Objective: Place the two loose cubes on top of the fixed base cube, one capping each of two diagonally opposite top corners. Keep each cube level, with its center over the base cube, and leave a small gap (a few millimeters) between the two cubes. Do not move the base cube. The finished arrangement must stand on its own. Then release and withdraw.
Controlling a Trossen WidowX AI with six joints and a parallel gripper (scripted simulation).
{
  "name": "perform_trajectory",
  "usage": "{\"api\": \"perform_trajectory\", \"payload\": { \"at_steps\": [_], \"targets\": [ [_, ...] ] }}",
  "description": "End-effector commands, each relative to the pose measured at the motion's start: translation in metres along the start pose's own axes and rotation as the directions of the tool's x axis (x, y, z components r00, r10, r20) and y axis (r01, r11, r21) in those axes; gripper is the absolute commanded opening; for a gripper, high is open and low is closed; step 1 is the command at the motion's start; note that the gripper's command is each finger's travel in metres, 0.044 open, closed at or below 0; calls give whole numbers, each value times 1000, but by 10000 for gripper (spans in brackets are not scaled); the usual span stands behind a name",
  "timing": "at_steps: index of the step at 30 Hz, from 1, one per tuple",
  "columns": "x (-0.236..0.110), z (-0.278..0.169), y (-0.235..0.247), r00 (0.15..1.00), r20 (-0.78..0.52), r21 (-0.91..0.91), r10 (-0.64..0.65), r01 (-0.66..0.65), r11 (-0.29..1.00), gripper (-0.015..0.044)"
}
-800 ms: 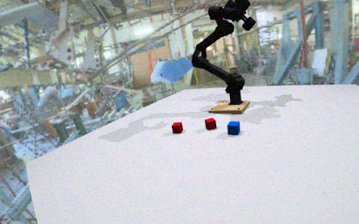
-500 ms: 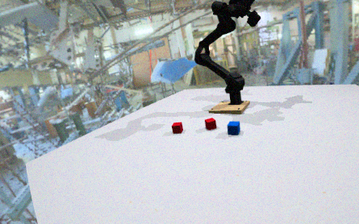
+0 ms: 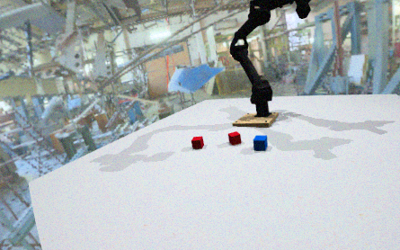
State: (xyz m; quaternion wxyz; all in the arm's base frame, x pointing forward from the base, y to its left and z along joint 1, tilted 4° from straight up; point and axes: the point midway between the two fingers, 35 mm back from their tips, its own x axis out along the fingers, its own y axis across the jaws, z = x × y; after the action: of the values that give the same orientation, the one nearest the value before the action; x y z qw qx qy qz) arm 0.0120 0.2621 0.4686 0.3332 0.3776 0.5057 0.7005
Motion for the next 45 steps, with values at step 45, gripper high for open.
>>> {"api": "perform_trajectory", "payload": {
  "at_steps": [45],
  "targets": [
    [-524,68,-243,-237,-233,973,-943,-45,-228,265]
  ]
}}
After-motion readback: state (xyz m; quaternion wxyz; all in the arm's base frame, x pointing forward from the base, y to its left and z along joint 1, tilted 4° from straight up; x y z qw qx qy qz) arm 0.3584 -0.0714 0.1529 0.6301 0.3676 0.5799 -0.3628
